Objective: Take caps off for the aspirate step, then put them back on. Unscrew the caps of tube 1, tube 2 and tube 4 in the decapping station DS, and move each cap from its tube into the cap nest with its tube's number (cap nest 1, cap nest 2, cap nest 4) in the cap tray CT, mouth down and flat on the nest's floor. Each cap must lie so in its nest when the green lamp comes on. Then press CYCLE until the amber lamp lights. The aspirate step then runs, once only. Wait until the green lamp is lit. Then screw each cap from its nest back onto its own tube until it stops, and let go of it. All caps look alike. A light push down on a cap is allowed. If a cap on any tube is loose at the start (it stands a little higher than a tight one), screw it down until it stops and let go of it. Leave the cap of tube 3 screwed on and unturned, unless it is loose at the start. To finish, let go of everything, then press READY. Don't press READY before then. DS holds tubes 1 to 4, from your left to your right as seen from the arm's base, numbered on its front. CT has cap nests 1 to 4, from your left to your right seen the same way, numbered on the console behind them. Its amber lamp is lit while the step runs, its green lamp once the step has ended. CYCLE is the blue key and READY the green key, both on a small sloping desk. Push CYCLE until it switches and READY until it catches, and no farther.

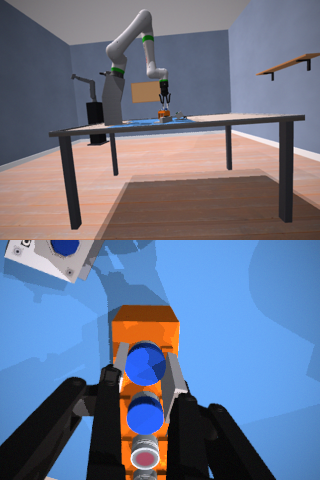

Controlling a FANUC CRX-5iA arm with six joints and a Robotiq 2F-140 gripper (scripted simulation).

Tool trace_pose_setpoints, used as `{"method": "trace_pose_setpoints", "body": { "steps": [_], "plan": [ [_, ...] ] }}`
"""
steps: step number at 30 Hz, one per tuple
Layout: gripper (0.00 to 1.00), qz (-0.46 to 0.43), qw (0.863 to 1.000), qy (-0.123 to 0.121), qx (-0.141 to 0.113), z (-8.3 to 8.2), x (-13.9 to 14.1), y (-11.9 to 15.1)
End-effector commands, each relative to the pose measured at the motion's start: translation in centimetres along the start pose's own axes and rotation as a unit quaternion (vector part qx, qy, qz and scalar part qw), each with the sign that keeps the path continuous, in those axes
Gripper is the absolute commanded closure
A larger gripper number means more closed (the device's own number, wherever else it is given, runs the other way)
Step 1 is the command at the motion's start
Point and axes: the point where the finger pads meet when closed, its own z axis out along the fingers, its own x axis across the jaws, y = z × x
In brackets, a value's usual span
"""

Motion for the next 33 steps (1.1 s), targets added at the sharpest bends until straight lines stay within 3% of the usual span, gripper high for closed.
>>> {"method": "trace_pose_setpoints", "body": {
  "steps": [1,7,13,21,22,32,33],
  "plan": [
    [1.00,-0.071,0.997,0.003,-0.003,-0.02,-0.07,-0.01],
    [1.00,-0.220,0.976,0.003,-0.003,-0.04,-0.07,-0.01],
    [1.00,-0.362,0.932,0.002,-0.004,-0.05,-0.07,-0.01],
    [1.00,-0.362,0.932,0.002,-0.004,-0.05,-0.07,-0.01],
    [0.65,-0.362,0.932,0.002,-0.004,-0.05,-0.07,-0.01],
    [0.65,-0.362,0.932,0.002,-0.004,-0.05,-0.07,-0.01],
    [0.65,-0.322,0.947,0.002,-0.004,-0.05,-0.07,-0.01]
  ]
}}
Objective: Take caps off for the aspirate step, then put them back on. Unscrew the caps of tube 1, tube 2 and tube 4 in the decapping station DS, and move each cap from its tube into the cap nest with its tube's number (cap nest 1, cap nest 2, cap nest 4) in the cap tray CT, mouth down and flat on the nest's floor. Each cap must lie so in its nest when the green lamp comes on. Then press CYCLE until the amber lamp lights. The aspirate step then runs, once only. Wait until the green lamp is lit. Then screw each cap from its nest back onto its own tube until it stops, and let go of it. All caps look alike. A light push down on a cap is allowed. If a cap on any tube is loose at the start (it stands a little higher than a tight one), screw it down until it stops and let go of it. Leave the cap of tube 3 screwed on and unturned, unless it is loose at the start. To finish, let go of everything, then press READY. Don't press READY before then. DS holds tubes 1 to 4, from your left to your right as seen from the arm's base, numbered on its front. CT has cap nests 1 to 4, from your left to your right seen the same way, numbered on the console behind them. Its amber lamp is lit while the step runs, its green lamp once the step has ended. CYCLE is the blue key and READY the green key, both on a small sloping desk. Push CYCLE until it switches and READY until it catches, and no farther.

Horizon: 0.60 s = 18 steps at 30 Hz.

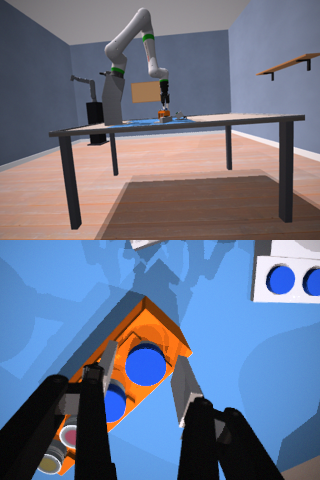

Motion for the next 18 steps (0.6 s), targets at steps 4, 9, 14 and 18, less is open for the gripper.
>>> {"method": "trace_pose_setpoints", "body": {
  "steps": [4,9,14,18],
  "plan": [
    [0.65,0.124,0.992,-0.001,0.000,0.00,0.00,-0.01],
    [0.65,0.246,0.969,-0.001,0.000,0.00,0.00,-0.01],
    [0.65,0.365,0.931,-0.001,0.000,0.00,0.00,-0.01],
    [0.65,0.442,0.897,-0.001,0.000,0.00,-0.01,-0.01]
  ]
}}
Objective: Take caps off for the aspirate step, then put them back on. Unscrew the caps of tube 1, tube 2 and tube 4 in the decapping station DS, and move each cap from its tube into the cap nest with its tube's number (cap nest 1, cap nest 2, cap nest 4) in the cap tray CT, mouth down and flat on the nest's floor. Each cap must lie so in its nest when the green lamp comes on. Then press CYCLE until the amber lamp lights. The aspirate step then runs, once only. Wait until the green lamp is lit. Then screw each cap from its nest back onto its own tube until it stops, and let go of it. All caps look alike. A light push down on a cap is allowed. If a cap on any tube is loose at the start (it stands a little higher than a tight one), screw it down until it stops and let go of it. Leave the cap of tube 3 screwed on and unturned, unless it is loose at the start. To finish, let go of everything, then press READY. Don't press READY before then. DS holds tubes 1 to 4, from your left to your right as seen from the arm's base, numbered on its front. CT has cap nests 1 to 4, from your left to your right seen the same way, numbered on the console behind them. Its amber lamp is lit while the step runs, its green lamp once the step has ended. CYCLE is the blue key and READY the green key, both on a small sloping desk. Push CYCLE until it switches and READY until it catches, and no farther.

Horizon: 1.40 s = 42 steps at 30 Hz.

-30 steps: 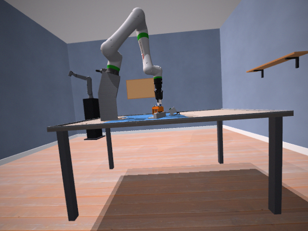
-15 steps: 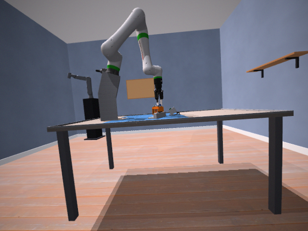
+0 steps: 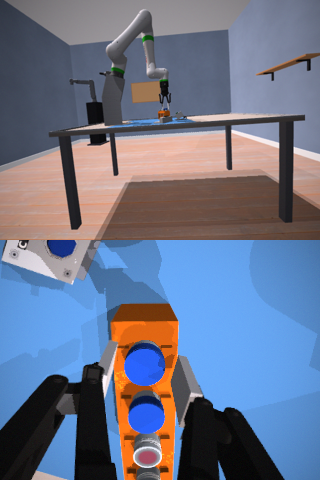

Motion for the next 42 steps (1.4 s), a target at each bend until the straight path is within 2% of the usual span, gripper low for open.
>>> {"method": "trace_pose_setpoints", "body": {
  "steps": [1,3,9,10,24,29,33,35,38,42],
  "plan": [
    [0.65,0.075,0.997,0.001,0.007,-0.01,-0.08,0.06],
    [0.65,0.140,0.990,0.000,0.007,-0.01,-0.08,0.07],
    [0.65,0.140,0.990,0.000,0.007,-0.01,-0.08,0.06],
    [1.00,0.140,0.990,0.000,0.007,-0.01,-0.08,0.06],
    [1.00,0.140,0.990,0.000,0.007,-0.01,-0.08,0.06],
    [1.00,0.016,1.000,0.001,0.007,-0.03,-0.08,0.06],
    [1.00,-0.084,0.996,0.002,0.007,-0.04,-0.08,0.06],
    [1.00,-0.084,0.996,0.002,0.007,-0.04,-0.08,0.06],
    [1.00,-0.159,0.987,0.002,0.007,-0.05,-0.08,0.07],
    [1.00,-0.256,0.967,0.003,0.006,-0.06,-0.08,0.07]
  ]
}}
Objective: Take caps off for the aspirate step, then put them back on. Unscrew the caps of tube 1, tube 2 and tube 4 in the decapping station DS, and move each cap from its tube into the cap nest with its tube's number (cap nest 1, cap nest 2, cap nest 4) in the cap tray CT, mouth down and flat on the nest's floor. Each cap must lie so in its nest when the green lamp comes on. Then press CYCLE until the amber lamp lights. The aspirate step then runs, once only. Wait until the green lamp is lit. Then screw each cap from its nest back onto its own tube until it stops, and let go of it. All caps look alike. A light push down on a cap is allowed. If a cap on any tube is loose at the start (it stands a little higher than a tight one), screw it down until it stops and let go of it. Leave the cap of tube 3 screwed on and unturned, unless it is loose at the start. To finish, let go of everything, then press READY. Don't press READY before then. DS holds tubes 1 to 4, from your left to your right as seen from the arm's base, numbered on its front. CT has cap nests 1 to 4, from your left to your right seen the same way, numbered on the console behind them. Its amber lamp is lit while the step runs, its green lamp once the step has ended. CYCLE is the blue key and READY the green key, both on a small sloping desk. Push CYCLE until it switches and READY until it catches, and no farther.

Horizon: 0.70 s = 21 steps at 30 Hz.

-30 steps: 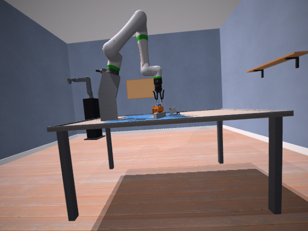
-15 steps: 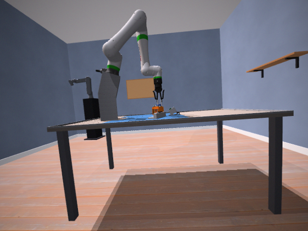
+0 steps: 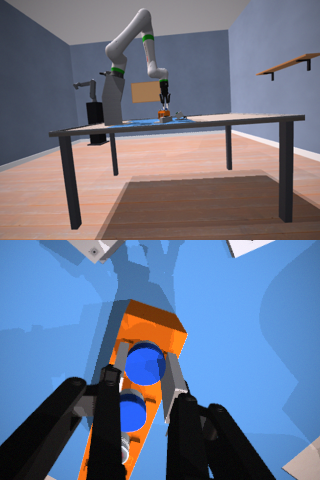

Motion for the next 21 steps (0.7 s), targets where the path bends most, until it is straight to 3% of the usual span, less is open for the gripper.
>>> {"method": "trace_pose_setpoints", "body": {
  "steps": [1,5,13,14,21],
  "plan": [
    [1.00,-0.117,0.993,0.001,-0.004,-0.02,-0.06,-0.02],
    [1.00,-0.214,0.977,0.001,-0.004,-0.04,-0.06,-0.02],
    [1.00,-0.214,0.977,0.001,-0.004,-0.04,-0.06,-0.02],
    [0.65,-0.214,0.977,0.001,-0.004,-0.04,-0.06,-0.02],
    [0.65,-0.214,0.977,0.001,-0.004,-0.04,-0.06,-0.02]
  ]
}}
